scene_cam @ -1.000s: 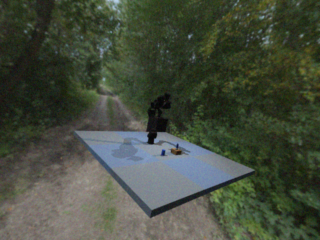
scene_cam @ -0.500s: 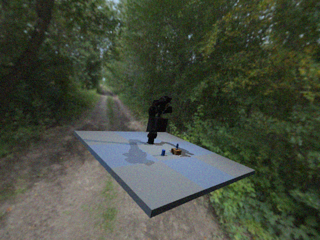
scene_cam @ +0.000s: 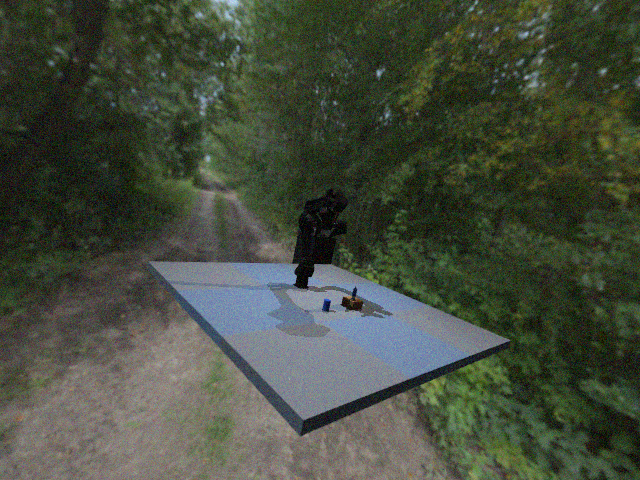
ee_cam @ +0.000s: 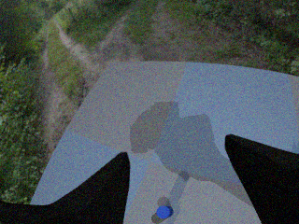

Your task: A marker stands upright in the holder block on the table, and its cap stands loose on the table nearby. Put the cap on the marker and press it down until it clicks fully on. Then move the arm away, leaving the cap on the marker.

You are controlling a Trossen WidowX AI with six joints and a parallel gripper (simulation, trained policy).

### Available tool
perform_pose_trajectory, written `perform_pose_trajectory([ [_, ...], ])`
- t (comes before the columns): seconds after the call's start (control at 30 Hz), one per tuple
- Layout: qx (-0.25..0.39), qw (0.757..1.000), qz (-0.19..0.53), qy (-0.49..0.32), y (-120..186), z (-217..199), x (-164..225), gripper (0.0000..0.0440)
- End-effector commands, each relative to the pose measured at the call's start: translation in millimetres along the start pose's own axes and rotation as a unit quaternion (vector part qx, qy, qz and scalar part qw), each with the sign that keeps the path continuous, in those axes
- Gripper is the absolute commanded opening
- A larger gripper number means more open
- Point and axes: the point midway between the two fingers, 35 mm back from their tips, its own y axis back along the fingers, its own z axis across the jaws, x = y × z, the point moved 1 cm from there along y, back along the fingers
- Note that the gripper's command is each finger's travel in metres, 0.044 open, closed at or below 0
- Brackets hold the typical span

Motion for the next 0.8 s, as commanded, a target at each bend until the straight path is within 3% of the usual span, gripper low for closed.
perform_pose_trajectory([
  [0.0,0.003,1.000,0.017,-0.001,-6.5,3.3,6.7,0.0315],
  [0.77,0.031,0.991,0.131,-0.012,-48.2,22.9,50.1,0.0315],
])
